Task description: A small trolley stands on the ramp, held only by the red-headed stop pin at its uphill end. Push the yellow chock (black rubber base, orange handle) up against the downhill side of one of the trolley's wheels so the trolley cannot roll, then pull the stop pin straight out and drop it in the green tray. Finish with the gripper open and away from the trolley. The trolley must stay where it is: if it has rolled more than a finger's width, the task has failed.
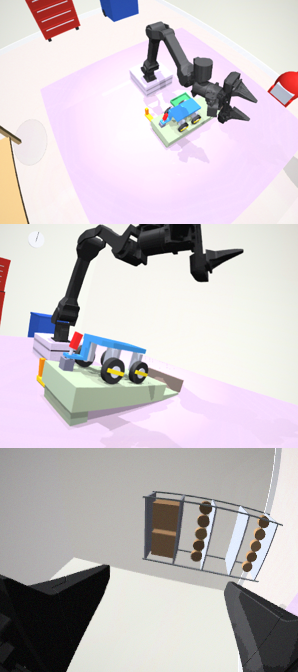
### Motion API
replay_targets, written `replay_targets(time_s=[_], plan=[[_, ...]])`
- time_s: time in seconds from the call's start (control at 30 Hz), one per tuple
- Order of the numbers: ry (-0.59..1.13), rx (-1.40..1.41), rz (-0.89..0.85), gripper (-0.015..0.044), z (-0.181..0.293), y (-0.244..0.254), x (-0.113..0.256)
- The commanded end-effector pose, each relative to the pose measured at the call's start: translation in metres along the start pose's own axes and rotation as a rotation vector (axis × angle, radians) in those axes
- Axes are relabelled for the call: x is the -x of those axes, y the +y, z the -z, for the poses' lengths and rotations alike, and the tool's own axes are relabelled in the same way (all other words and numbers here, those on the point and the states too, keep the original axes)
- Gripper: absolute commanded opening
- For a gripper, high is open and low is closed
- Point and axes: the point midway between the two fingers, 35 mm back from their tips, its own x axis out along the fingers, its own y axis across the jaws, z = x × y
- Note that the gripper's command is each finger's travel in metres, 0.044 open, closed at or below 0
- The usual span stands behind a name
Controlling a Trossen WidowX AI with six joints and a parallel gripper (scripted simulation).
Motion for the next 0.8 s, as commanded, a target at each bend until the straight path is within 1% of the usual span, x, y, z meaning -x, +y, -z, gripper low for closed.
replay_targets(time_s=[0.0,0.1,0.23,0.37,0.5,0.77], plan=[[-0.005,0.002,0.008,0.0374,-0.002,-0.001,0.001],[-0.066,0.026,0.117,0.0295,-0.022,-0.021,0.013],[-0.16,0.063,0.311,0.019,-0.055,-0.055,0.043],[-0.237,0.091,0.512,0.019,-0.081,-0.087,0.083],[-0.294,0.107,0.718,0.019,-0.1,-0.116,0.13],[-0.338,0.097,1.136,0.019,-0.11,-0.16,0.242]])
